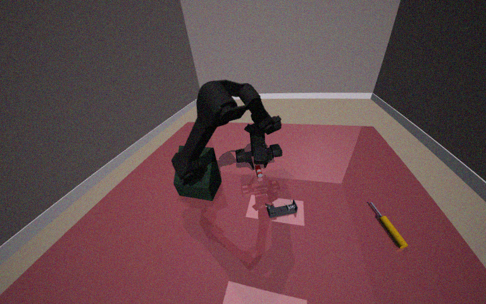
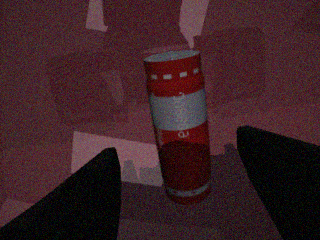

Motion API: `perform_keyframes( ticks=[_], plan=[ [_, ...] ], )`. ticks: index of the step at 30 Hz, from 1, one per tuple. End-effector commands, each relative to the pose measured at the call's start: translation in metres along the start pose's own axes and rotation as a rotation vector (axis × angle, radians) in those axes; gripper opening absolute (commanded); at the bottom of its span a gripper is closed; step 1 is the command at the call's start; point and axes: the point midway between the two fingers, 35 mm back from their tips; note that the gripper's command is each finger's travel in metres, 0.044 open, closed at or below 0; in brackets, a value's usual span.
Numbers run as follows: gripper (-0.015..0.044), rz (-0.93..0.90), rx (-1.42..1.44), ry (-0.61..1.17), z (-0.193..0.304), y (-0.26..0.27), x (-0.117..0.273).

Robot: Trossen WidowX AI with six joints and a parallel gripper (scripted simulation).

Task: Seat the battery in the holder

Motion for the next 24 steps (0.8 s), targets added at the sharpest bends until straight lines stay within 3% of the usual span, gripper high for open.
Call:
perform_keyframes(
  ticks=[1,10,15,24],
  plan=[
    [0.0236,0.006,0.006,-0.006,-0.001,-0.002,-0.009],
    [0.0236,0.006,0.005,-0.007,-0.001,-0.003,-0.021],
    [0.0105,0.006,0.005,-0.007,-0.001,-0.003,-0.021],
    [0.0074,0.006,0.005,-0.007,-0.001,-0.003,-0.019]
  ],
)
Point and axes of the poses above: the point midway between the two fingers, 35 mm back from their tips, its own x axis back along the fingers, its own y axis across the jaws, z = x × y, and after that the axes turned 4 degrees about x, right-handed
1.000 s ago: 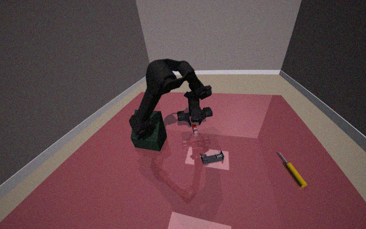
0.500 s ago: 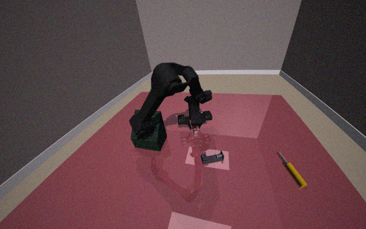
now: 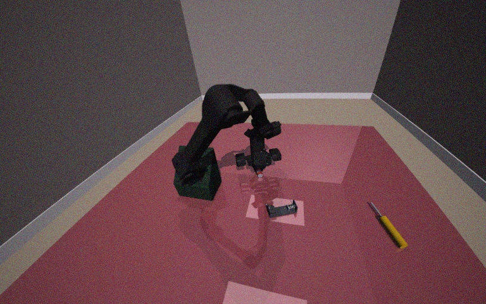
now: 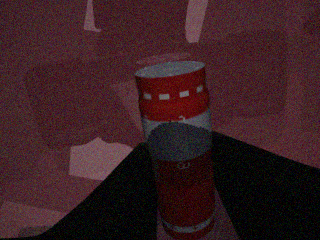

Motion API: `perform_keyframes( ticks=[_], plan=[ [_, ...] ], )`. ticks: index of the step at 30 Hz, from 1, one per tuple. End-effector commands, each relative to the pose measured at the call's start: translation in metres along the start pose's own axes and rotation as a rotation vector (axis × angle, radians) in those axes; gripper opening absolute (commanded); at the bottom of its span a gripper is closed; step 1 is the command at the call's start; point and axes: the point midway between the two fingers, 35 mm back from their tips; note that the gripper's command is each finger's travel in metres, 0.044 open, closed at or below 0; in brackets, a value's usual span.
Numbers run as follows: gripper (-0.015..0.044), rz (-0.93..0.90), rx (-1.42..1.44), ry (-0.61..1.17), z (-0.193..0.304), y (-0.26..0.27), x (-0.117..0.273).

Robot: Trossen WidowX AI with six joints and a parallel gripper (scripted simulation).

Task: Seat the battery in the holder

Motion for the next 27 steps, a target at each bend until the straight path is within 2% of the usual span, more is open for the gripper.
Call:
perform_keyframes(
  ticks=[1,6,11,27],
  plan=[
    [0.0074,0.0,0.004,-0.002,0.0,0.0,0.006],
    [0.0074,-0.001,0.004,-0.001,0.0,0.0,0.048],
    [0.0074,-0.001,0.028,0.001,-0.002,0.002,0.051],
    [0.0074,-0.019,0.608,0.018,-0.071,0.029,0.067]
  ],
)
Point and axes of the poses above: the point midway between the two fingers, 35 mm back from their tips, its own x axis back along the fingers, its own y axis across the jaws, z = x × y, and after that the axes turned 4 degrees about x, right-handed
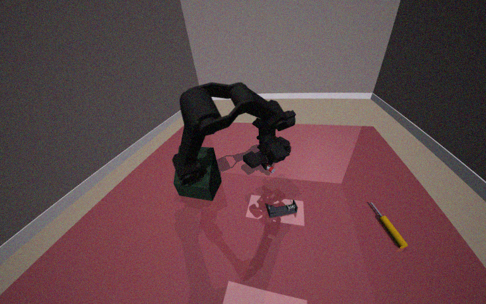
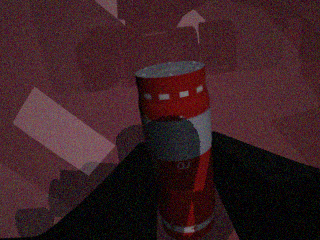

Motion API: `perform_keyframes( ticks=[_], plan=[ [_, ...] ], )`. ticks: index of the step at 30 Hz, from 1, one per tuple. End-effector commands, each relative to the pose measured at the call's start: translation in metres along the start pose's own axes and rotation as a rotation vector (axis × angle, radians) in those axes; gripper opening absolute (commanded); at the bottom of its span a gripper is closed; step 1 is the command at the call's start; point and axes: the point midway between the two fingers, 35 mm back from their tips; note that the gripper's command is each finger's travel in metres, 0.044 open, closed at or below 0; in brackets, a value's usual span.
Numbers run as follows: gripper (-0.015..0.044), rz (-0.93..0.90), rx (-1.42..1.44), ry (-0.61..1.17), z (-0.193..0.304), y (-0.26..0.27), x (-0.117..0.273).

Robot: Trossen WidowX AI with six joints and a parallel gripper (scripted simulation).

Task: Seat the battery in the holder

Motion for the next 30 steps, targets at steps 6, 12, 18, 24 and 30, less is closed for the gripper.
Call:
perform_keyframes(
  ticks=[6,12,18,24,30],
  plan=[
    [0.0074,-0.004,0.322,0.0,-0.043,-0.013,0.007],
    [0.0074,-0.005,0.533,0.003,-0.071,-0.025,0.011],
    [0.0074,-0.005,0.743,0.006,-0.098,-0.041,0.014],
    [0.0074,-0.004,0.952,0.011,-0.124,-0.061,0.016],
    [0.0074,-0.005,1.107,0.017,-0.142,-0.079,0.017]
  ],
)
Point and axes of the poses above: the point midway between the two fingers, 35 mm back from their tips, its own x axis back along the fingers, its own y axis across the jaws, z = x × y, and after that the axes turned 4 degrees about x, right-handed
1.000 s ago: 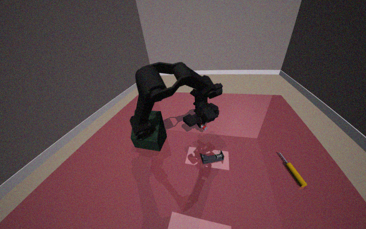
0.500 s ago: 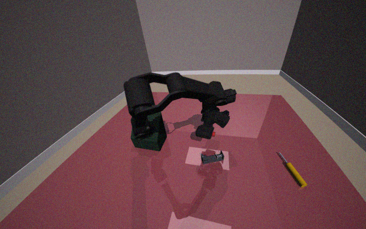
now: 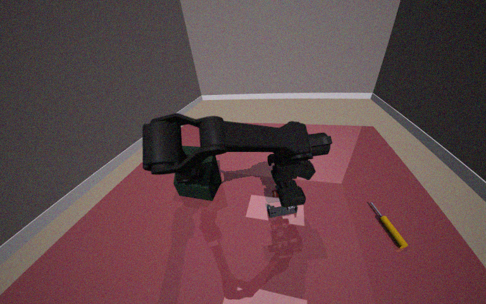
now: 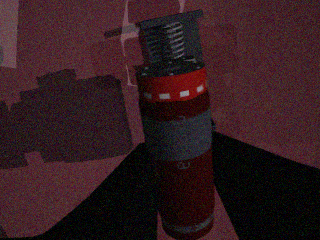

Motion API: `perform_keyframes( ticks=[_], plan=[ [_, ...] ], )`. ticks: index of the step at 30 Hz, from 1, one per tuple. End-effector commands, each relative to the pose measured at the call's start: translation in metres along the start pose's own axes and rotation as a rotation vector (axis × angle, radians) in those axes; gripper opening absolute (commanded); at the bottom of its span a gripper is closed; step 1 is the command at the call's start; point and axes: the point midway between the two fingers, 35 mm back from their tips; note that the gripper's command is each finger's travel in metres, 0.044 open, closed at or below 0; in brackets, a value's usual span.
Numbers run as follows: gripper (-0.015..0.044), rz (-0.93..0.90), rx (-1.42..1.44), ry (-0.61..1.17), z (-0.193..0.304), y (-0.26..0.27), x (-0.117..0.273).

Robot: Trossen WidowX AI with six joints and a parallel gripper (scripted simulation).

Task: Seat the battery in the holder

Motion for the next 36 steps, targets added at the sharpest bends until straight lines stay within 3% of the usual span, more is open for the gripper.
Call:
perform_keyframes(
  ticks=[1,7,22,36],
  plan=[
    [0.0074,0.002,0.07,0.003,0.003,-0.011,0.001],
    [0.0074,-0.001,0.074,0.015,0.003,-0.01,-0.001],
    [0.0074,-0.017,0.047,0.254,0.01,-0.012,-0.038],
    [0.0074,-0.025,0.041,0.32,0.008,-0.013,-0.043]
  ],
)
Point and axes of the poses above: the point midway between the two fingers, 35 mm back from their tips, its own x axis back along the fingers, its own y axis across the jaws, z = x × y, and after that the axes turned 4 degrees about x, right-handed
